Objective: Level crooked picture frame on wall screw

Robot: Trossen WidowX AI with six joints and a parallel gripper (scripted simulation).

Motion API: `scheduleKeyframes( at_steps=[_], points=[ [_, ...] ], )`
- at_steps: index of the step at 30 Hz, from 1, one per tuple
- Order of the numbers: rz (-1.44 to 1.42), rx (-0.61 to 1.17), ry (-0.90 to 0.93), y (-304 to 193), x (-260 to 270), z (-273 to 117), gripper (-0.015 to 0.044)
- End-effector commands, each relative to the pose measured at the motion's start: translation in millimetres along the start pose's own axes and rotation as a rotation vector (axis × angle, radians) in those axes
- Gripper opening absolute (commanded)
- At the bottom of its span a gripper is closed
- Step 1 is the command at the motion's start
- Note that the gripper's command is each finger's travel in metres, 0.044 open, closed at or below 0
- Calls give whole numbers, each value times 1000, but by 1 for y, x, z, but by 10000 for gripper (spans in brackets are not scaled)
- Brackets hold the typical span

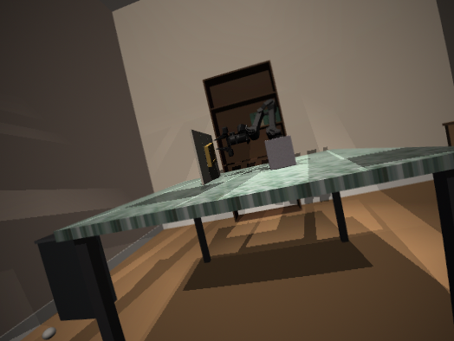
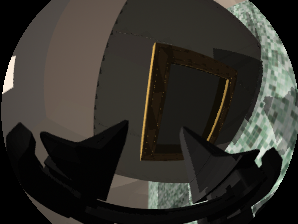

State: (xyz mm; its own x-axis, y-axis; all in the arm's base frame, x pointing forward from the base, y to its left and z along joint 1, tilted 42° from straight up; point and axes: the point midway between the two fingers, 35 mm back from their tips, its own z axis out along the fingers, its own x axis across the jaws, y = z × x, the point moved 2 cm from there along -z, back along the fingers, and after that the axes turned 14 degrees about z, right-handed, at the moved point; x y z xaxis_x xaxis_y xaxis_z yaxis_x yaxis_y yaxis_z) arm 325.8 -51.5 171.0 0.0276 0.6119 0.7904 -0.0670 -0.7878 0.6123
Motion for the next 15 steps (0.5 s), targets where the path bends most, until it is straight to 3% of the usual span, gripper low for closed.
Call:
scheduleKeyframes(
  at_steps=[1, 15],
  points=[
    [-3, -9, 4, 1, 1, 5, 260],
    [-3, -9, 4, 2, 1, 7, 260]
  ],
)
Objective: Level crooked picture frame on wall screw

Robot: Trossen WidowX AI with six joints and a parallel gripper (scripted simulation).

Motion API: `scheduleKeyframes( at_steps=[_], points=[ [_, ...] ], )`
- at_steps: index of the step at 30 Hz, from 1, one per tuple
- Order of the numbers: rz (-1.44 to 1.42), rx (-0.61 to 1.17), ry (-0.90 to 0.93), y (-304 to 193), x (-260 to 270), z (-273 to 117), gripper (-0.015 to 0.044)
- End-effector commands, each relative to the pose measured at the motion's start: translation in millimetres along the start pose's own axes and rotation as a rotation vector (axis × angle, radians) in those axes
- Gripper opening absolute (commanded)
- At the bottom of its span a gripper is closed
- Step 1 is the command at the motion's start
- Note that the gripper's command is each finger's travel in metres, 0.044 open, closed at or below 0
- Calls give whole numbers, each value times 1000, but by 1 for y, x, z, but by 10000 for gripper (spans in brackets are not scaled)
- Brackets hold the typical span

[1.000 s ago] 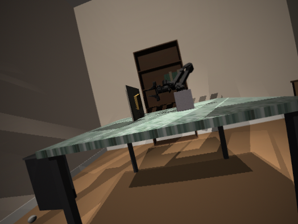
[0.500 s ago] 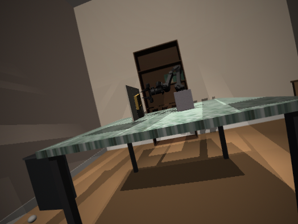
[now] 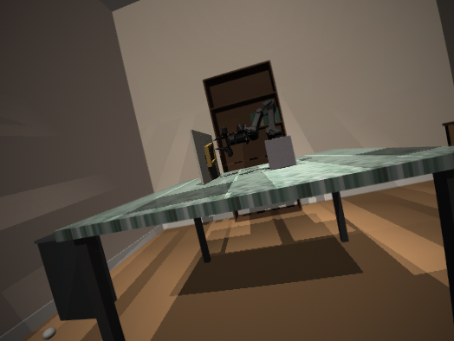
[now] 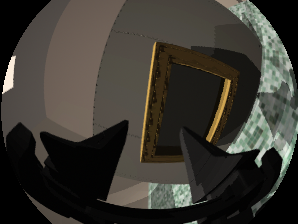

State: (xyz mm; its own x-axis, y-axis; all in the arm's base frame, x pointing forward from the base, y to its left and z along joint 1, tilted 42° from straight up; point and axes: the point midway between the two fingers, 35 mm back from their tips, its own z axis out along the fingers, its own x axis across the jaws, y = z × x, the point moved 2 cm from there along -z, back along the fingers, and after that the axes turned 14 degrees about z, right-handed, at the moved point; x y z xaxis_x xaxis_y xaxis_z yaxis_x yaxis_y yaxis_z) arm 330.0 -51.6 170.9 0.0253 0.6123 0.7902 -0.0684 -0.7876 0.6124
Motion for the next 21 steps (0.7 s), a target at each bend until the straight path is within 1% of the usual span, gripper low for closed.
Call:
scheduleKeyframes(
  at_steps=[1, 21],
  points=[
    [-3, -8, 2, 2, 1, 4, 260],
    [-3, -9, 4, 3, 2, 35, 260]
  ],
)
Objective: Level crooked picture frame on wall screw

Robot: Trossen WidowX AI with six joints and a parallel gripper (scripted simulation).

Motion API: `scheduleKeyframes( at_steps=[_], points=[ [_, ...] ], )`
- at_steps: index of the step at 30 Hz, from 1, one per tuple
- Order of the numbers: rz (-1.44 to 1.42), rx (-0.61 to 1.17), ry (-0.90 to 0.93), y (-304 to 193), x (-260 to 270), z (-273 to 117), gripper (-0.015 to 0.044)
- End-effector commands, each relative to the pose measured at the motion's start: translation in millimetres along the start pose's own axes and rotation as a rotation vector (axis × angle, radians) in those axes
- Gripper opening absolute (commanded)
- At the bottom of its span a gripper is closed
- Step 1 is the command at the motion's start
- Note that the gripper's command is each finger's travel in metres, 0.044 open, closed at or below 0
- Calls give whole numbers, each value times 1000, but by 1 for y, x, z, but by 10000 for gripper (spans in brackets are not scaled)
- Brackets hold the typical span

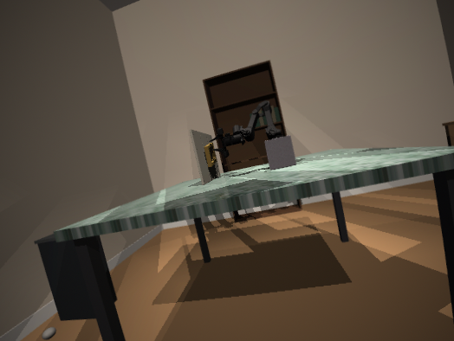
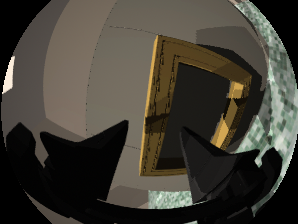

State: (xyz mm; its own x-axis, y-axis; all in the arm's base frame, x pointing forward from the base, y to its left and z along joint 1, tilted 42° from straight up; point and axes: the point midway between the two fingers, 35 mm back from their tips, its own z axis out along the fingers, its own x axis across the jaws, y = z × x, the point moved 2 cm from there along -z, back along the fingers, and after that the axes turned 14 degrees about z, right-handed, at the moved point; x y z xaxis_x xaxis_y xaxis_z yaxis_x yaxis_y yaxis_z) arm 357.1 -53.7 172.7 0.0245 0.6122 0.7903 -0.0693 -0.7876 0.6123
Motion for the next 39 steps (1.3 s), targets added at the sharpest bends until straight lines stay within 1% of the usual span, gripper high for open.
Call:
scheduleKeyframes(
  at_steps=[1, 39],
  points=[
    [-3, -8, 3, 2, 1, 10, 260],
    [-3, -8, 3, 2, 1, 14, 260]
  ],
)
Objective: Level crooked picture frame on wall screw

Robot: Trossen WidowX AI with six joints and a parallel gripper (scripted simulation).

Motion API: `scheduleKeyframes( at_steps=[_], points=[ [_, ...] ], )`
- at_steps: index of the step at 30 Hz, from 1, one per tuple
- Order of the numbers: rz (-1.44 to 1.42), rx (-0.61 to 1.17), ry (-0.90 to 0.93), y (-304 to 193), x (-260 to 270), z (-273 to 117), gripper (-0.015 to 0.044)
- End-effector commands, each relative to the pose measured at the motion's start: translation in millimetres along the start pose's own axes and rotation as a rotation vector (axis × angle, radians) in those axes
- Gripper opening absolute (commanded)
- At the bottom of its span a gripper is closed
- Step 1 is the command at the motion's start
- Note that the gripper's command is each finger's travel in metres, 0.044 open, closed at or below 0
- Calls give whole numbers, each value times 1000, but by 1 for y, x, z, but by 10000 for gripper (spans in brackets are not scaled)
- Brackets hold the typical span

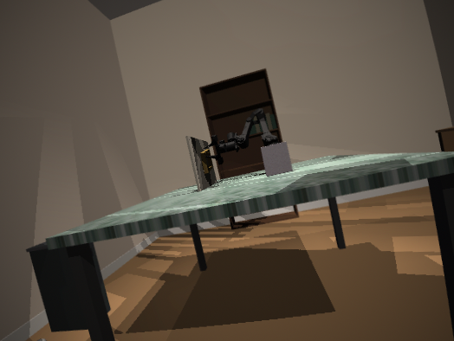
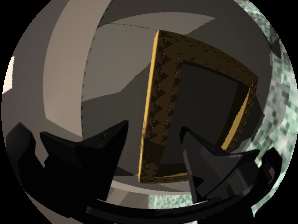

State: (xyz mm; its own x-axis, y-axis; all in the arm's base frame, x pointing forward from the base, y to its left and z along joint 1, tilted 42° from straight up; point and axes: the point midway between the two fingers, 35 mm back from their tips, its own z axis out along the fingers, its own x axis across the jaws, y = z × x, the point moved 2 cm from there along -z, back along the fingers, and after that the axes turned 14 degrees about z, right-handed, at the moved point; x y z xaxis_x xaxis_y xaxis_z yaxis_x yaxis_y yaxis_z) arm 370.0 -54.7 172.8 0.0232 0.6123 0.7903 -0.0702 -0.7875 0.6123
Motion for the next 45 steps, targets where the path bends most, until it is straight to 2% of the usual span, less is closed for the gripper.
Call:
scheduleKeyframes(
  at_steps=[1, 35, 42, 45],
  points=[
    [-3, -7, 2, 2, 1, 2, 260],
    [-3, -7, 2, 3, 2, 2, 260],
    [-3, -7, 2, 3, 2, 2, 76],
    [-3, -7, 2, 3, 2, 2, 56]
  ],
)
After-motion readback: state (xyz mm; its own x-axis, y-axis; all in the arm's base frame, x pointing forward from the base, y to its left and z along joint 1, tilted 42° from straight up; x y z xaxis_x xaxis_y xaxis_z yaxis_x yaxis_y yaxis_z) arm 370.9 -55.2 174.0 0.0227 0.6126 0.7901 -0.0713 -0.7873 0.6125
